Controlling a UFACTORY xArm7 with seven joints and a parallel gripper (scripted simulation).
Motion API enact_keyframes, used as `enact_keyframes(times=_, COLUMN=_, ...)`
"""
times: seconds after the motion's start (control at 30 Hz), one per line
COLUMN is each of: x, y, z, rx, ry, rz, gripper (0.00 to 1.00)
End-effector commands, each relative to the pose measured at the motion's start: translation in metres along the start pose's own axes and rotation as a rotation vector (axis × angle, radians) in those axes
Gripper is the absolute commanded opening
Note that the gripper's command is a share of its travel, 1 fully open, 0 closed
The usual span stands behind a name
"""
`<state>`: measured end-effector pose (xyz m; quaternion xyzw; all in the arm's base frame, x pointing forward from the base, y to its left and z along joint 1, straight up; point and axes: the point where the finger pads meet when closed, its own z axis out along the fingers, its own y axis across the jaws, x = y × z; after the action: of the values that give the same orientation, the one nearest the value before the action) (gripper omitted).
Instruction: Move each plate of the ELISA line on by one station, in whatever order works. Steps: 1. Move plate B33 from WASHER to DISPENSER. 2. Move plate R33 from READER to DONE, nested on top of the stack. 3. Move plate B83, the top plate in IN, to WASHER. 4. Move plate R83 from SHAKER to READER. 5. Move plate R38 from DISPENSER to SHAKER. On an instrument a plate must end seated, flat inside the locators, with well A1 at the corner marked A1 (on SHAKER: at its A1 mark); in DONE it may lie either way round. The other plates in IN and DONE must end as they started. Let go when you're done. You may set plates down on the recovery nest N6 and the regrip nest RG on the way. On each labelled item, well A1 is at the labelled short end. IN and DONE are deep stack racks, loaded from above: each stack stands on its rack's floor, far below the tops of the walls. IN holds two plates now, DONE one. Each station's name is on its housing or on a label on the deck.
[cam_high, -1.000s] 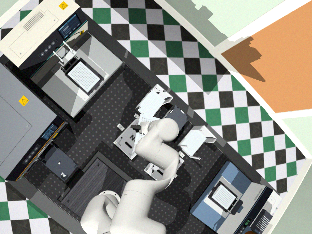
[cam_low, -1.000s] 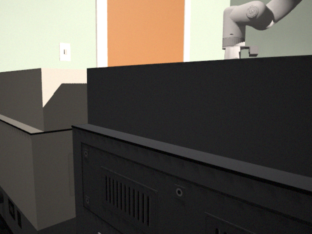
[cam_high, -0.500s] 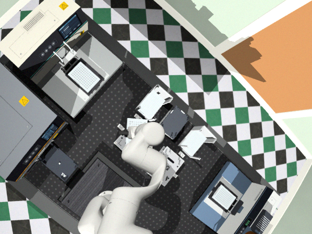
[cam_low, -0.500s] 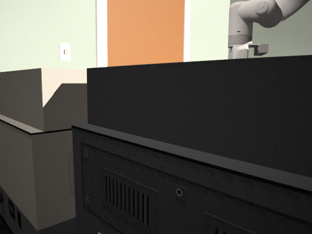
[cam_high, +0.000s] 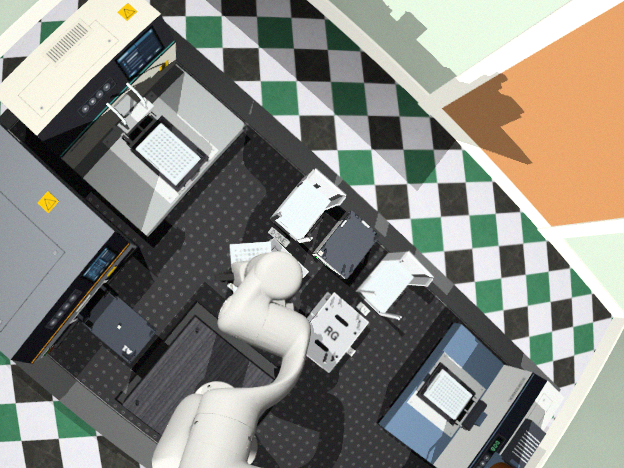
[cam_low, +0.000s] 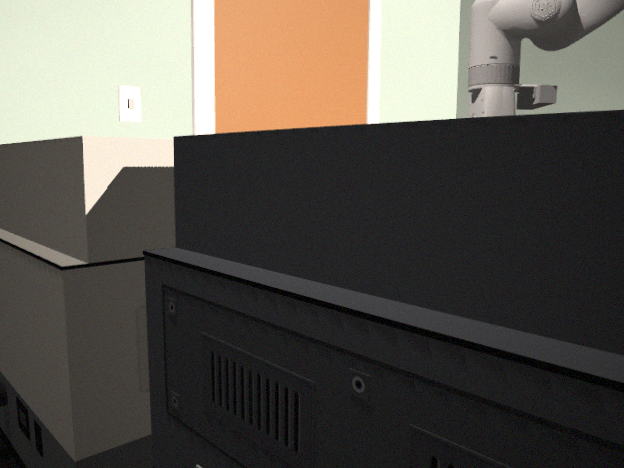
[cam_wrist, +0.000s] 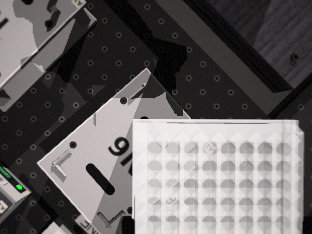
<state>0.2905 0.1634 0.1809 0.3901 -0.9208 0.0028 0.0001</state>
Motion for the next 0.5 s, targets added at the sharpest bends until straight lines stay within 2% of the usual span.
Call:
enact_keyframes(times=0.0, x=0.0, y=0.006, z=-0.002, rx=0.001, ry=-0.004, rz=-0.008, gripper=0.0)
enact_keyframes(times=0.47, x=0.008, y=0.049, z=-0.002, rx=0.001, ry=-0.004, rz=-0.113, gripper=0.0)
